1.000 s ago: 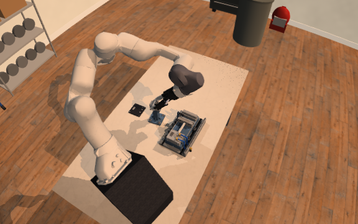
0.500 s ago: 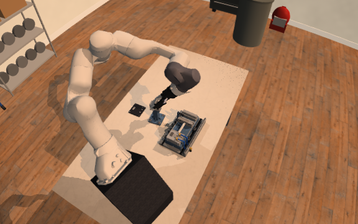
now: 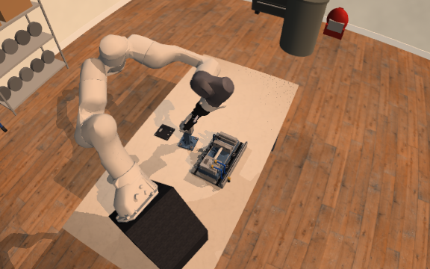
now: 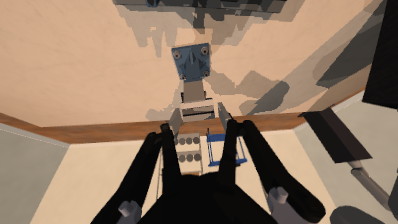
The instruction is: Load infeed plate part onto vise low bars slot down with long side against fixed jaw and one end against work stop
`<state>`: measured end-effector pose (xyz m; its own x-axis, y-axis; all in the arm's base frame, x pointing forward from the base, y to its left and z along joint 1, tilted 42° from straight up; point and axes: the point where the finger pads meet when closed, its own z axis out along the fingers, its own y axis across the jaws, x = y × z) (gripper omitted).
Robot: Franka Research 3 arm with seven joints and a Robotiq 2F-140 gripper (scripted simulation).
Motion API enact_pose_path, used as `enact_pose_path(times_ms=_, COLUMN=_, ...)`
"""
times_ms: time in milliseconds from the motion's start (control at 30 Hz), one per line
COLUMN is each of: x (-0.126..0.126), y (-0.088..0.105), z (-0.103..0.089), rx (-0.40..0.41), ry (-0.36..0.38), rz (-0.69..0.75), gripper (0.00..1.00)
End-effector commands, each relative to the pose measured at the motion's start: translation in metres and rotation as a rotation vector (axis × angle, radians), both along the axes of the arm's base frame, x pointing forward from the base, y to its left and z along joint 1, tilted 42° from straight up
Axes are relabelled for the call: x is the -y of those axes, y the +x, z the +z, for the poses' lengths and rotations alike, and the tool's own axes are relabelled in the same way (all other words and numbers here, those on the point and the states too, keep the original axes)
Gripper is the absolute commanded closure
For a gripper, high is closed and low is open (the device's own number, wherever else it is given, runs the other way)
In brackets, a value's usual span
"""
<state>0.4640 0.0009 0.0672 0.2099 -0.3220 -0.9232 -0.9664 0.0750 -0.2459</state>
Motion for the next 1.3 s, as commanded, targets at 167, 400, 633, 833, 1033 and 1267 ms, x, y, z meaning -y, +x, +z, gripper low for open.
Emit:
enact_pose_path(times_ms=167, x=0.0022, y=0.0019, z=-0.0025, rx=-0.017, ry=-0.090, rz=-0.030, gripper=0.49)
enact_pose_path(times_ms=400, x=0.0016, y=0.0017, z=-0.0014, rx=-0.021, ry=-0.138, rz=-0.042, gripper=0.49)
enact_pose_path(times_ms=633, x=0.0007, y=0.0013, z=0.0003, rx=-0.027, ry=-0.212, rz=-0.060, gripper=0.49)
enact_pose_path(times_ms=833, x=-0.0004, y=0.0011, z=0.0018, rx=-0.032, ry=-0.281, rz=-0.077, gripper=0.49)
enact_pose_path(times_ms=1033, x=-0.0012, y=0.0009, z=0.0028, rx=-0.036, ry=-0.331, rz=-0.090, gripper=0.49)
enact_pose_path(times_ms=1267, x=-0.0028, y=0.0005, z=0.0047, rx=-0.044, ry=-0.424, rz=-0.113, gripper=0.49)
